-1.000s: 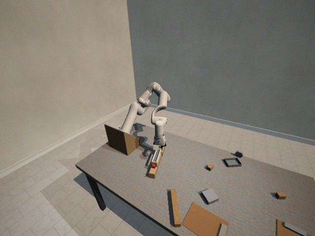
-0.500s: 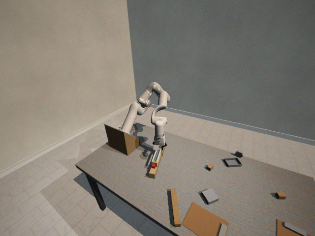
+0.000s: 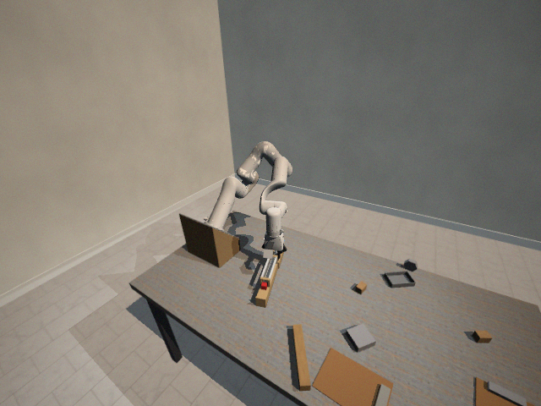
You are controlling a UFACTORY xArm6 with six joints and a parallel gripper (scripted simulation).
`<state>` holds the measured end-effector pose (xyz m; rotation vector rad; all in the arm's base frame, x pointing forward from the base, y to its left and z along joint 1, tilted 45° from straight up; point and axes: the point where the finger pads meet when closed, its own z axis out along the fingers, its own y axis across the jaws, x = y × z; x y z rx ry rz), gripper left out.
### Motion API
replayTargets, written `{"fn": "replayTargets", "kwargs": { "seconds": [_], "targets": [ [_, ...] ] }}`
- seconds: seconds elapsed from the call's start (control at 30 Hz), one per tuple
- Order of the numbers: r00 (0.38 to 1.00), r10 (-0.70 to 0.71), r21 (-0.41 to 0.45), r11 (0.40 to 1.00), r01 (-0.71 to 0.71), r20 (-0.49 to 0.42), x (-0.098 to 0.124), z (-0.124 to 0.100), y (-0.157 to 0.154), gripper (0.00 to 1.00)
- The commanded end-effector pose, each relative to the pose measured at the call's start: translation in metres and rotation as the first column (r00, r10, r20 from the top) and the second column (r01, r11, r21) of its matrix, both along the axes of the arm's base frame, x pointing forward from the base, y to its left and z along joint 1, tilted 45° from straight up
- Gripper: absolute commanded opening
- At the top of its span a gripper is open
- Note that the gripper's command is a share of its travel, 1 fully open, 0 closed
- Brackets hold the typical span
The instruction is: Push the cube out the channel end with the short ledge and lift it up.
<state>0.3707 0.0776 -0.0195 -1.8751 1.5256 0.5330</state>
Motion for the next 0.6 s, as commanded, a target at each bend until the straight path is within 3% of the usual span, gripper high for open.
{"fn": "replayTargets", "kwargs": {
  "seconds": [0.0, 0.47, 0.57],
  "targets": [
    [1.0, -0.001, -0.001, 1.0, 0.001, 0.002, 0.001, 0.001, -0.001, 0.38],
    [1.0, -0.001, -0.001, 1.0, 0.001, 0.002, 0.001, 0.001, -0.001, 0.38],
    [1.0, -0.001, -0.001, 1.0, 0.001, 0.002, -0.001, 0.013, -0.013, 0.38]
  ]
}}
